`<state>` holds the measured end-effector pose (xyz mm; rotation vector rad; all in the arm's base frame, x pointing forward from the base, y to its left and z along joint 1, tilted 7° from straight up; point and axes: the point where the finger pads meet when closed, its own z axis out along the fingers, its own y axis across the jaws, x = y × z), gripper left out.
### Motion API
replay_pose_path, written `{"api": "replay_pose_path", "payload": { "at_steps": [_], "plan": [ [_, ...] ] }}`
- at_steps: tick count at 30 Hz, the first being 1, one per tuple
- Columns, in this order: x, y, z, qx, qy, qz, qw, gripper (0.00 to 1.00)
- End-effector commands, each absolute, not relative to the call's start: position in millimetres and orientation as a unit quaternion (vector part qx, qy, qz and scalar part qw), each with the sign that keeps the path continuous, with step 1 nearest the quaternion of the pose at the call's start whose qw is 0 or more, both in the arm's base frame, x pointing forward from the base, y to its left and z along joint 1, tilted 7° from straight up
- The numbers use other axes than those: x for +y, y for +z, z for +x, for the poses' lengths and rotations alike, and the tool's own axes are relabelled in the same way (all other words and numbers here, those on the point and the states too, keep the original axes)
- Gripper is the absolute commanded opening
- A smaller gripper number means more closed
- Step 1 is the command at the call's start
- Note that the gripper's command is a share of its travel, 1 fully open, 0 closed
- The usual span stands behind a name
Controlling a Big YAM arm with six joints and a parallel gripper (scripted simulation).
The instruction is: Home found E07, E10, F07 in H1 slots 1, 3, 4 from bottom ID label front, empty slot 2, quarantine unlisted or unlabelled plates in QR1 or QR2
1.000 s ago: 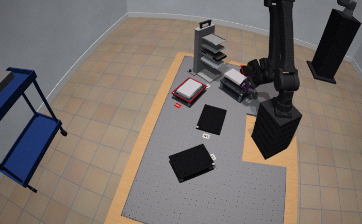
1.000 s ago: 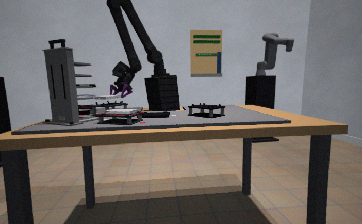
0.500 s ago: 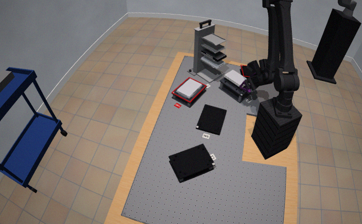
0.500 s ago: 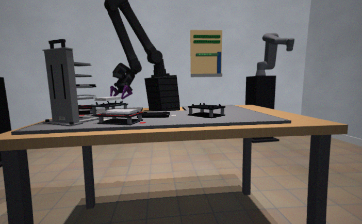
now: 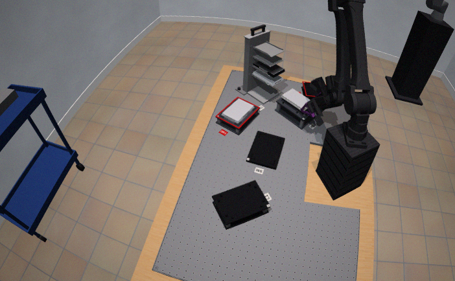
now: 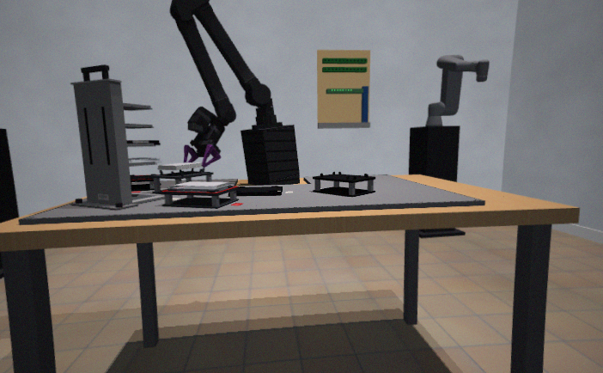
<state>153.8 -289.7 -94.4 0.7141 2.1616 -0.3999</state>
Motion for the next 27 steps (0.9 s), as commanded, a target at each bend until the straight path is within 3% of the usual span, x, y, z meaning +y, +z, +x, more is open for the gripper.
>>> {"api": "replay_pose_path", "payload": {
  "at_steps": [1, 27],
  "plan": [
    [-294, -92, 158, 0.852, -0.164, 0.279, 0.411, 0.86],
    [-294, -104, 159, 0.852, -0.164, 0.279, 0.411, 0.86]
  ]
}}
